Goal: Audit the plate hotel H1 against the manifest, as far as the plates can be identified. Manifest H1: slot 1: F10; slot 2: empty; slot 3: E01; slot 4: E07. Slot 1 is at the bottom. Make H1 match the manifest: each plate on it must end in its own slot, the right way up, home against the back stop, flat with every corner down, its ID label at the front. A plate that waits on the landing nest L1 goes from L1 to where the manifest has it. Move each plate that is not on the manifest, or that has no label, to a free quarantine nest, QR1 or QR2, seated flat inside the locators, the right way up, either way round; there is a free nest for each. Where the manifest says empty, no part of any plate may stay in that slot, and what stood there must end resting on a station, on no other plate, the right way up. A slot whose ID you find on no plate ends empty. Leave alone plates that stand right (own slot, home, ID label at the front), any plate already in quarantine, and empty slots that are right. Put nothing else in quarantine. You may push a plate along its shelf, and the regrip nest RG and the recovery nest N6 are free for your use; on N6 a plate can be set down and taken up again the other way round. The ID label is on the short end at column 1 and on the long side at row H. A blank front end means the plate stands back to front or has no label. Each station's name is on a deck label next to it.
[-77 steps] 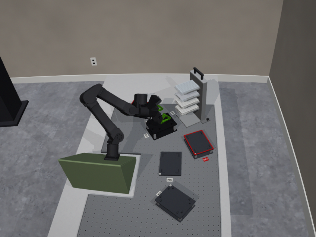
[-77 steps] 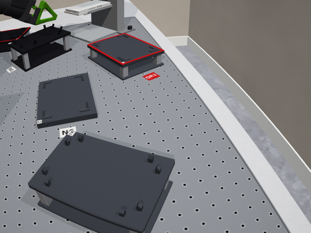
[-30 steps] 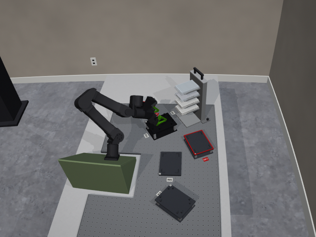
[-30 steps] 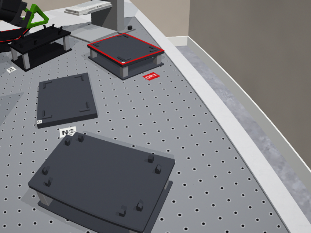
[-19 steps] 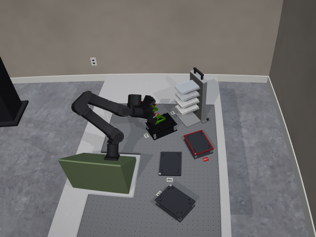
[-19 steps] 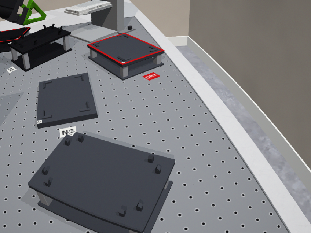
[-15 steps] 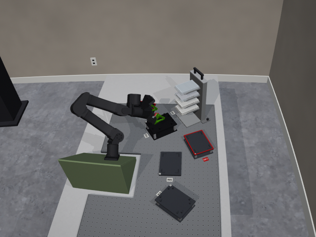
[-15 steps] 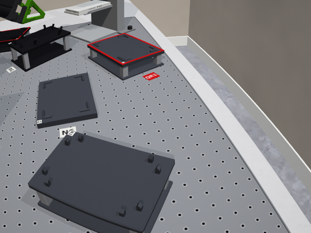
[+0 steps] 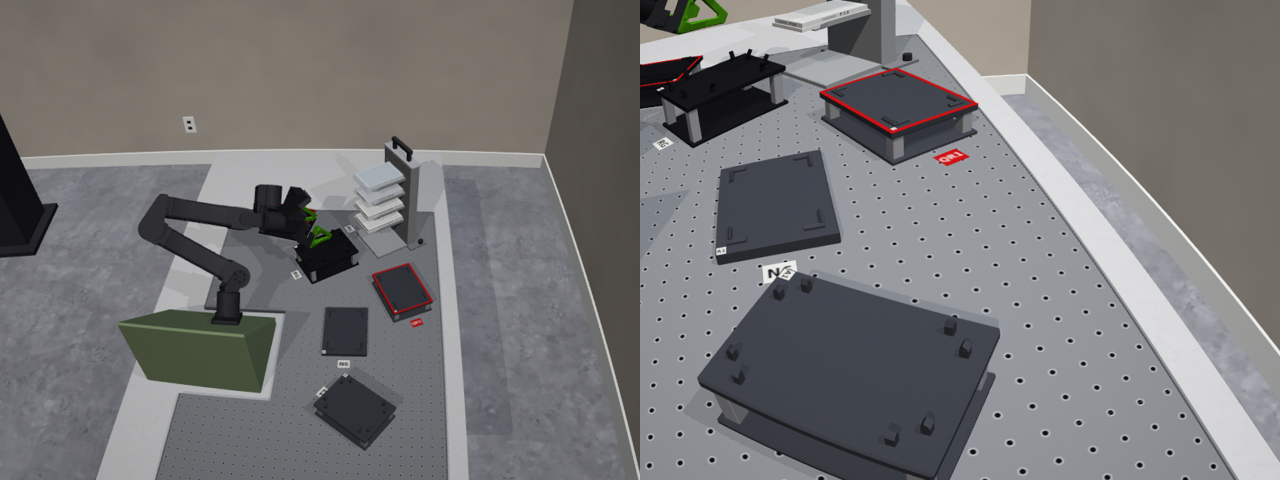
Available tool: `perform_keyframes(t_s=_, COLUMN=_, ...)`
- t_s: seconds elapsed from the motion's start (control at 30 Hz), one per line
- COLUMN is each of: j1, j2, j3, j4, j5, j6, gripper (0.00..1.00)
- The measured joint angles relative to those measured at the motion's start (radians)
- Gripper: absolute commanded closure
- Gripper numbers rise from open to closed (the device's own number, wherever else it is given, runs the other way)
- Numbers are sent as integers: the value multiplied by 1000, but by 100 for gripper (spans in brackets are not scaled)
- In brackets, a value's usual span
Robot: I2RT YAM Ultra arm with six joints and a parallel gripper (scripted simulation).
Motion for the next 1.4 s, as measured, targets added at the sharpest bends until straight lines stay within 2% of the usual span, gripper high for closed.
perform_keyframes(t_s=0.17, j1=-106, j2=-18, j3=50, j4=-56, j5=-87, j6=-1, gripper=0)
perform_keyframes(t_s=0.3, j1=-158, j2=-23, j3=72, j4=-89, j5=-150, j6=-2, gripper=0)
perform_keyframes(t_s=0.5, j1=-304, j2=-25, j3=127, j4=-148, j5=-277, j6=-4, gripper=0)
perform_keyframes(t_s=0.7, j1=-462, j2=-10, j3=190, j4=-194, j5=-426, j6=-7, gripper=0)
perform_keyframes(t_s=0.83, j1=-522, j2=-1, j3=215, j4=-213, j5=-503, j6=-9, gripper=0)
perform_keyframes(t_s=1.07, j1=-693, j2=38, j3=279, j4=-249, j5=-659, j6=-13, gripper=0)
perform_keyframes(t_s=1.2, j1=-708, j2=41, j3=291, j4=-253, j5=-702, j6=-14, gripper=0)
perform_keyframes(t_s=1.4, j1=-620, j2=26, j3=259, j4=-243, j5=-665, j6=-11, gripper=0)
